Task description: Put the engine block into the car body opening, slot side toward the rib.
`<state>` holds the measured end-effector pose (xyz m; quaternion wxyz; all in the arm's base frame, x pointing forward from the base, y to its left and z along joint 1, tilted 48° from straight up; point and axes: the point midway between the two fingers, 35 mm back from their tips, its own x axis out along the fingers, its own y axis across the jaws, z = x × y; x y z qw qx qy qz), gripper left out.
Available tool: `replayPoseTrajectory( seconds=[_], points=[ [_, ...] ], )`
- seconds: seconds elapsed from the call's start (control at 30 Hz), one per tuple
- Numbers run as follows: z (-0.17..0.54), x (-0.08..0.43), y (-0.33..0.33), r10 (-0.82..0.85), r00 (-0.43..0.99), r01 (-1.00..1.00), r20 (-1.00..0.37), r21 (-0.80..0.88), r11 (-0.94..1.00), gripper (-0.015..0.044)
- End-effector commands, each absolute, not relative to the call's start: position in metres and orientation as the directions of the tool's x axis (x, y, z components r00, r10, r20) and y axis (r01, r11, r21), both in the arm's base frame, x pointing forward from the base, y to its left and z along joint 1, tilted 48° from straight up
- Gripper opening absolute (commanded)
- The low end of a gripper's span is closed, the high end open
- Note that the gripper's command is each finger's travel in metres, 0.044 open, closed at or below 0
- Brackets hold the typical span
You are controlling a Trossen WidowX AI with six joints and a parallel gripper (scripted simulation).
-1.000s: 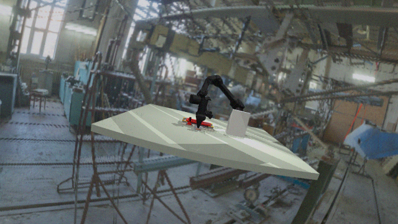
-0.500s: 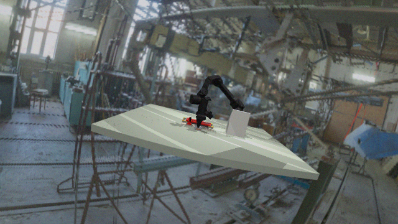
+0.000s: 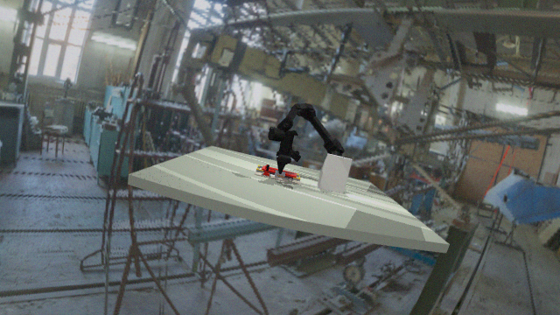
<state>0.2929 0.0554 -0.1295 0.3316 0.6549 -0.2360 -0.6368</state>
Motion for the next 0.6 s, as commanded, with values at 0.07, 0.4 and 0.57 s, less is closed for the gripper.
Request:
replayPoseTrajectory(
  seconds=[0.07, 0.4, 0.57],
  points=[
    [-0.117, 0.297, 0.071, -0.721, 0.086, 0.097, -0.688, 0.726, -0.681, 0.0000],
    [-0.096, 0.296, 0.093, -0.722, 0.084, 0.100, -0.687, 0.726, -0.680, 0.0000],
    [-0.085, 0.295, 0.103, -0.723, 0.082, 0.101, -0.685, 0.728, -0.678, 0.0000]
  ],
)
